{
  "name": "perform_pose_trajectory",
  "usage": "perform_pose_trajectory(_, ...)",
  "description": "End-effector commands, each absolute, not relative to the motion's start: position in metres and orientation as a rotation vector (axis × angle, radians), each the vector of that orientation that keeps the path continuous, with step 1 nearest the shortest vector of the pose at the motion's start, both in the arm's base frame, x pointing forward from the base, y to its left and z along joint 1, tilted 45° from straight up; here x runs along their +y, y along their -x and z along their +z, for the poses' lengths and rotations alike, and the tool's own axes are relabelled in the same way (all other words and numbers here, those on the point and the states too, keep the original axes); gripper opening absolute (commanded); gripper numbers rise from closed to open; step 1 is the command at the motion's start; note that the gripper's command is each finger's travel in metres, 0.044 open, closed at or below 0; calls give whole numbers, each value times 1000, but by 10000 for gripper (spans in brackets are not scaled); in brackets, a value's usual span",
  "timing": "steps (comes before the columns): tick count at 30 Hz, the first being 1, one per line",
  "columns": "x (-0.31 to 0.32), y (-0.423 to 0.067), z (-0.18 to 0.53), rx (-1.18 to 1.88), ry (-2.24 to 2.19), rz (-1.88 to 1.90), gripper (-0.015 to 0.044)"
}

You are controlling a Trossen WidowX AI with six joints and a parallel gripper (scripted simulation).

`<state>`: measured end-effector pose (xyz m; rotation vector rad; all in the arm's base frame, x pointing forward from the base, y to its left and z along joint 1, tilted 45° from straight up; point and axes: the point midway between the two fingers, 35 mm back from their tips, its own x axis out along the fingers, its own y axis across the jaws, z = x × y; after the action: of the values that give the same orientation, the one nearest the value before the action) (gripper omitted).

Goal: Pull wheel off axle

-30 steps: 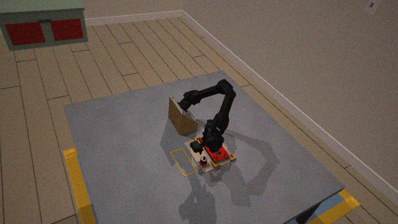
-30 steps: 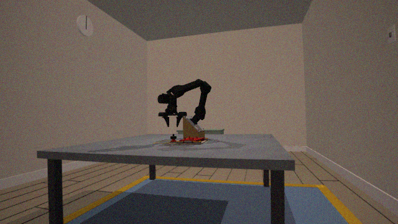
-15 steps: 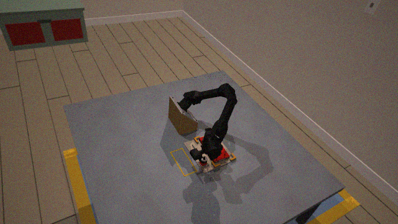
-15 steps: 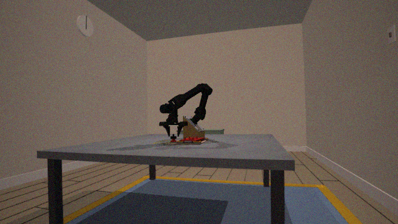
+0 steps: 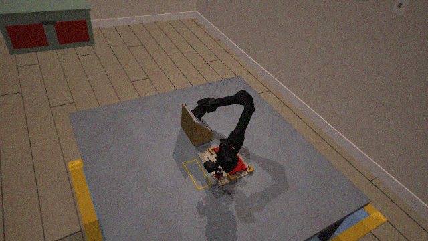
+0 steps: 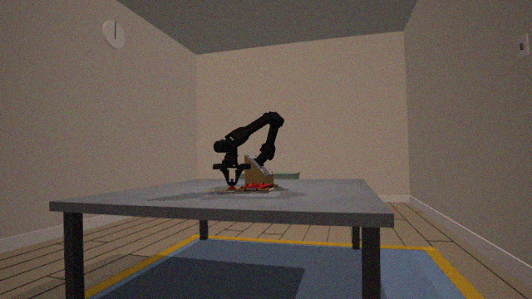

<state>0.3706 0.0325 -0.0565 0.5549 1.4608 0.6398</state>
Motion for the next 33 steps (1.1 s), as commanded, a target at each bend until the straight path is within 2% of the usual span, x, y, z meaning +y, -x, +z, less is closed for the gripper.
perform_pose_trajectory(1, 33, -371, -56, 1460, -554, 641, 115)
perform_pose_trajectory(5, 32, -371, -55, 1460, -554, 641, 10)
perform_pose_trajectory(6, 32, -371, -55, 1460, -554, 641, 0)
perform_pose_trajectory(33, 25, -371, -49, 1459, -556, 639, 0)
